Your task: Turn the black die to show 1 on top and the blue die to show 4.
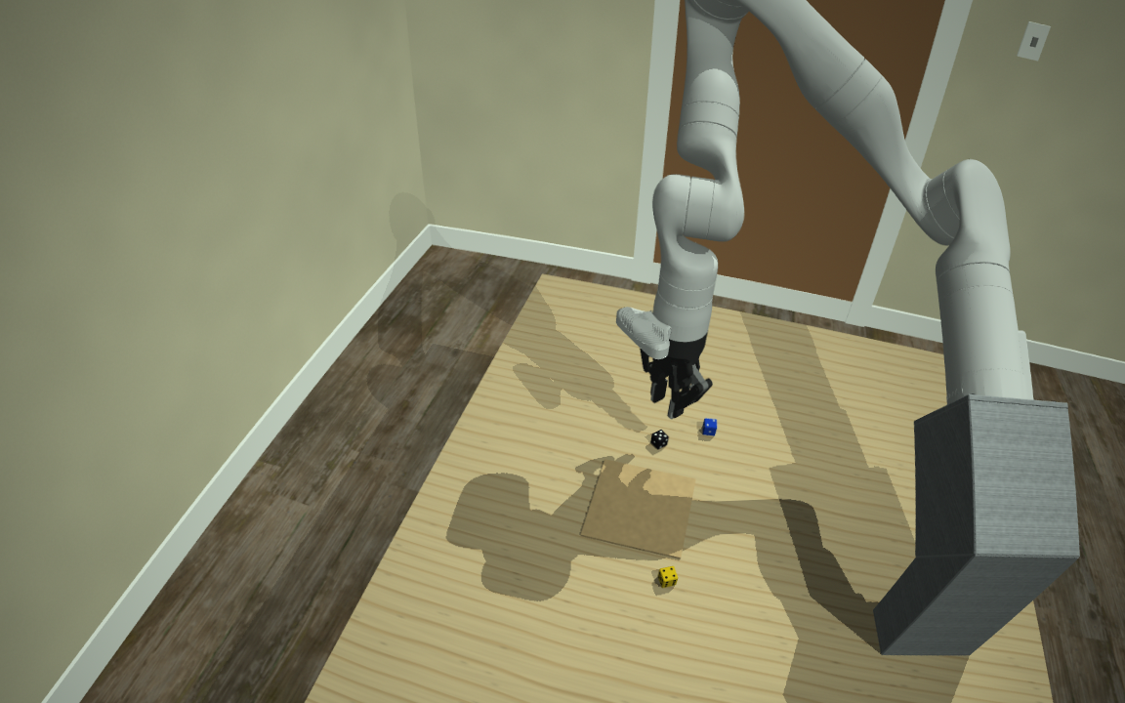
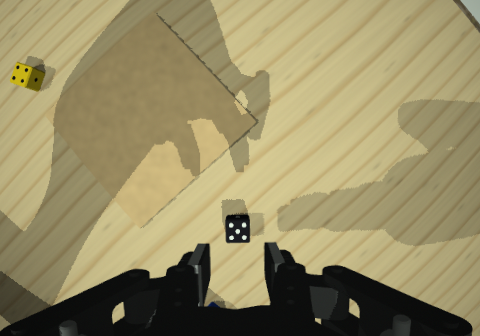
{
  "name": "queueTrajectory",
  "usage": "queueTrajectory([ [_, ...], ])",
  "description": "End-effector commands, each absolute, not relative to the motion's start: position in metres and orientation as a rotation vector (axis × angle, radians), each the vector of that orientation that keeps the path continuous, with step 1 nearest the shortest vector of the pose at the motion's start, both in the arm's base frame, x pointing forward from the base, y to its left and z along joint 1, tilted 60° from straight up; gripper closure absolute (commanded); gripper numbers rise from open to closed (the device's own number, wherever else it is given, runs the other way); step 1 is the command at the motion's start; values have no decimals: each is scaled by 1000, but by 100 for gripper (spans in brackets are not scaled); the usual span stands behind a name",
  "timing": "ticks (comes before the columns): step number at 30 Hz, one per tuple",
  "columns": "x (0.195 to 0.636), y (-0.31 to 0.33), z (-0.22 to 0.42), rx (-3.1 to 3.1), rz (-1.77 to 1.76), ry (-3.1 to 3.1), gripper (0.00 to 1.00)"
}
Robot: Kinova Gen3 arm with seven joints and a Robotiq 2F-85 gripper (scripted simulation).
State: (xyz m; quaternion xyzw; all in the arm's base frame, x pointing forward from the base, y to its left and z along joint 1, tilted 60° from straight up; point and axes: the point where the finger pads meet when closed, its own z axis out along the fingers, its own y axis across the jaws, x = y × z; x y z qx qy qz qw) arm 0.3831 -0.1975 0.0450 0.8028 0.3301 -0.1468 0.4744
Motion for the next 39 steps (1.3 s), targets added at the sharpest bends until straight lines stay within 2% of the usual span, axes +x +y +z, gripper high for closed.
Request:
queueTrajectory([
  [1, 384, -197, 45, 1963, -357, 808, 65],
  [39, 386, -221, 31, 1963, -357, 808, 65],
])
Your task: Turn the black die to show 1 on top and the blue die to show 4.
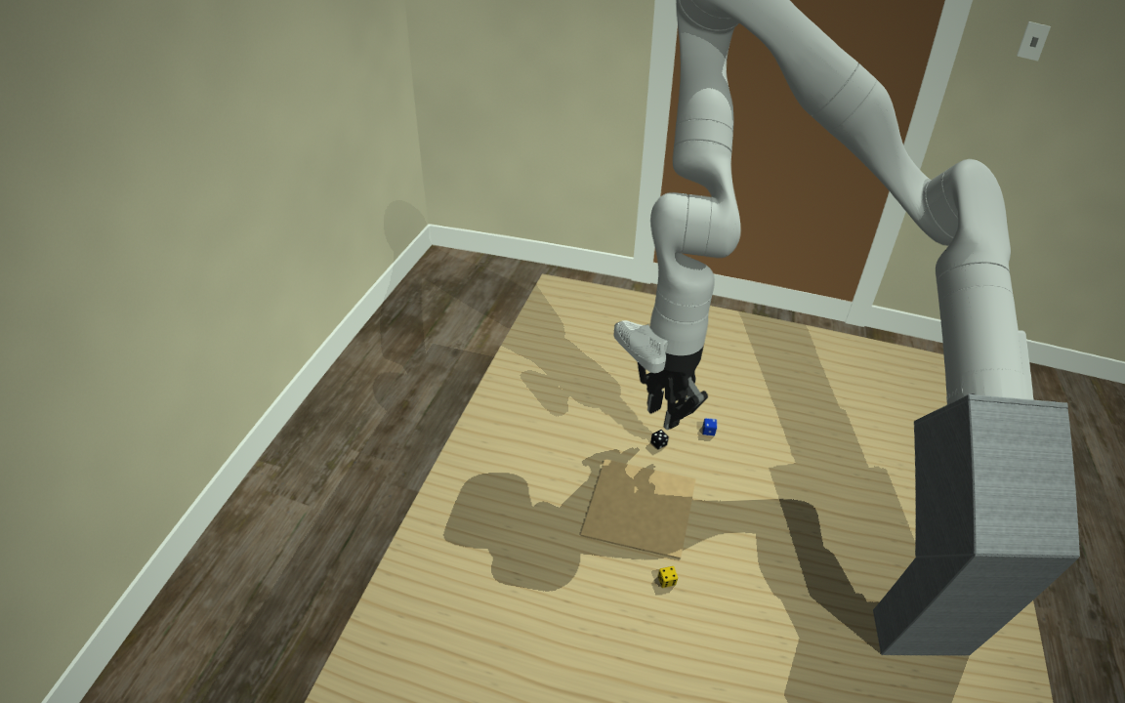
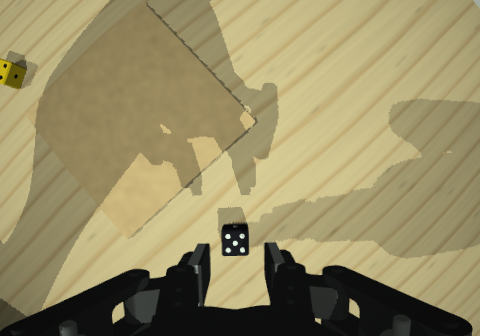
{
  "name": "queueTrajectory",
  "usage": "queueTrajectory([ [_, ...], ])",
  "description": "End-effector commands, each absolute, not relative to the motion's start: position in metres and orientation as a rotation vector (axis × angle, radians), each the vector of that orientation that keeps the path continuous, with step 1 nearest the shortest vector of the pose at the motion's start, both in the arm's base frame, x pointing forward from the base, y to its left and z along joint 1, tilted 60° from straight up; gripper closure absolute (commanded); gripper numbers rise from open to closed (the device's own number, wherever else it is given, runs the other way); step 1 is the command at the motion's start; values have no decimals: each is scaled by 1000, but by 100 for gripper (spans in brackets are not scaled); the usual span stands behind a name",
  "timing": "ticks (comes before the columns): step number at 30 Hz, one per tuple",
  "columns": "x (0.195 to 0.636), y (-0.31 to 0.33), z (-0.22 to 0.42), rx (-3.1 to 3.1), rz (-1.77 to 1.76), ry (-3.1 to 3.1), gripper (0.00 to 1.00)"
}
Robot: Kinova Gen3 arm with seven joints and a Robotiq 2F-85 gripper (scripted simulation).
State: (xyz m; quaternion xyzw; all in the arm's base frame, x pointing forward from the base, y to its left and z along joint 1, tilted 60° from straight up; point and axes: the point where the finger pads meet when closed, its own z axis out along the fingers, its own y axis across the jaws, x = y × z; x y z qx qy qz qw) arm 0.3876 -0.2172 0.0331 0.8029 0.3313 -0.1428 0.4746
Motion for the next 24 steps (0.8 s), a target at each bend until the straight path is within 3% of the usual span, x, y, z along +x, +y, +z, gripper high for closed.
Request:
queueTrajectory([
  [1, 386, -222, 30, 1963, -357, 808, 65],
  [24, 387, -241, 19, 1963, -357, 808, 65],
])
